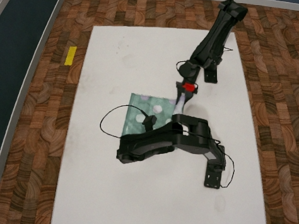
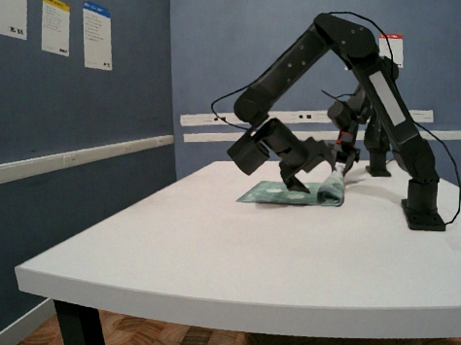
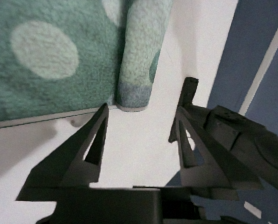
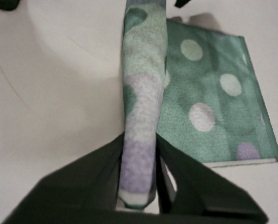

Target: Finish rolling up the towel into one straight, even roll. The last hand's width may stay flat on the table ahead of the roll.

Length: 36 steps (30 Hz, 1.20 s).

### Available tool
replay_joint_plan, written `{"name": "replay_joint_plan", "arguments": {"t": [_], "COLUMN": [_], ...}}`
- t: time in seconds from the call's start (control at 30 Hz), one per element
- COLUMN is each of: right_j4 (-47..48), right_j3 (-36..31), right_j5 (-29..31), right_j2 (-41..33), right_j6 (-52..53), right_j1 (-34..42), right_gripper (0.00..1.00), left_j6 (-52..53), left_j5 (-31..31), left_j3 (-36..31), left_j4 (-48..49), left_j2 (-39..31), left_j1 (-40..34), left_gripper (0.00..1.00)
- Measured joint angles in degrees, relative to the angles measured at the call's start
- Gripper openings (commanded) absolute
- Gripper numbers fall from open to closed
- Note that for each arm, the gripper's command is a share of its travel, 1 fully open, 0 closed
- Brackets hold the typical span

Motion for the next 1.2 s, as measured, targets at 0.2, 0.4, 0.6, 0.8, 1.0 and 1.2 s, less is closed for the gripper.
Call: {"name": "replay_joint_plan", "arguments": {"t": [0.2,0.4,0.6,0.8,1.0,1.2], "right_j4": [-3.96,-9.40,-14.71,-20.48,-26.64,-32.06], "right_j3": [2.95,7.65,12.15,16.35,20.87,23.87], "right_j5": [-6.23,-14.51,-22.36,-29.31,-35.76,-40.13], "right_j2": [2.25,6.62,11.82,16.94,22.93,27.19], "right_j6": [0.70,1.29,1.36,0.79,-0.66,-2.62], "right_j1": [-3.48,-8.55,-12.70,-15.47,-18.25,-19.61], "right_gripper": [0.29,0.29,0.29,0.29,0.29,0.29], "left_j6": [-0.11,2.36,6.05,8.70,11.08,12.13], "left_j5": [-0.39,-0.44,-0.17,1.97,5.25,8.20], "left_j3": [0.70,0.70,-5.95,-16.33,-28.92,-37.09], "left_j4": [-0.37,-0.37,3.23,11.41,20.94,28.28], "left_j2": [-1.14,-1.36,-10.14,-22.84,-39.74,-50.77], "left_j1": [0.37,0.37,0.24,0.20,0.22,0.83], "left_gripper": [0.87,0.89,0.91,0.93,0.95,0.97]}}
